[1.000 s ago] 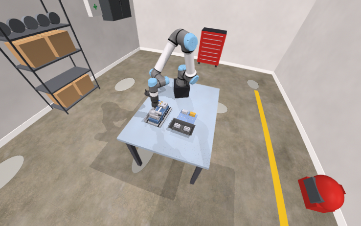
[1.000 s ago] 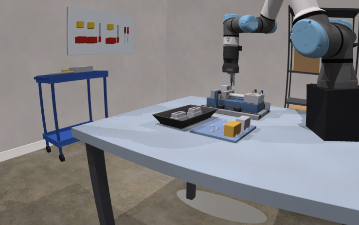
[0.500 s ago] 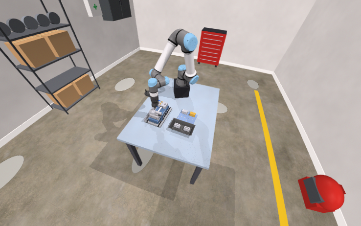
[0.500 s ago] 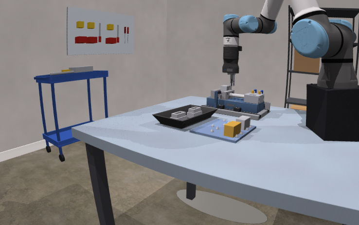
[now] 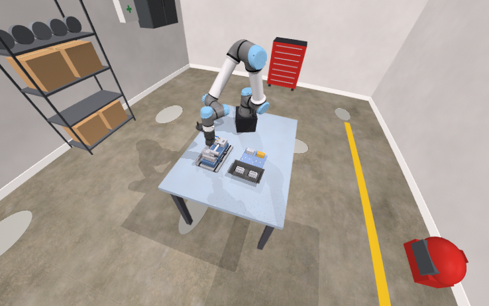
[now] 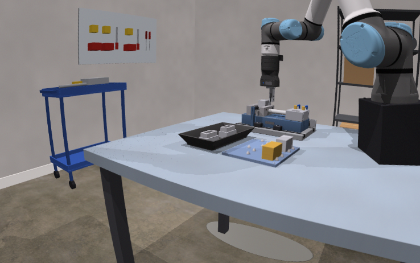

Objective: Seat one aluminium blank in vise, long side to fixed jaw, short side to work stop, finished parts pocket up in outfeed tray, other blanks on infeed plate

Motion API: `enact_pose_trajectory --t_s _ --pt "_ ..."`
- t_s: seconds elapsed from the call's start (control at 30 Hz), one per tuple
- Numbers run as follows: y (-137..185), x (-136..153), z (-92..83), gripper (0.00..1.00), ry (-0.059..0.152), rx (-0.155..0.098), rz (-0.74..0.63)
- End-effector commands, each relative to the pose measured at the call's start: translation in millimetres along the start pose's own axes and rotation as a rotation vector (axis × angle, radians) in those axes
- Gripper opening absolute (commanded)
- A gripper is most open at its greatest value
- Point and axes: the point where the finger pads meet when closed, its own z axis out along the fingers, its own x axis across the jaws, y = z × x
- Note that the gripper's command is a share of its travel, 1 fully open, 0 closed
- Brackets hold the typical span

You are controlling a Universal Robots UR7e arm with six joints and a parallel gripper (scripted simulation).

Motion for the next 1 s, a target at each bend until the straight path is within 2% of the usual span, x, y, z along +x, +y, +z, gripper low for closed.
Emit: enact_pose_trajectory --t_s 0.0,0.97 --pt "-0.2 -0.4 1.9 0.0 -0.001 0.001 0.0" --pt "-0.2 -0.4 8.8 0.0 -0.001 0.001 0.0"
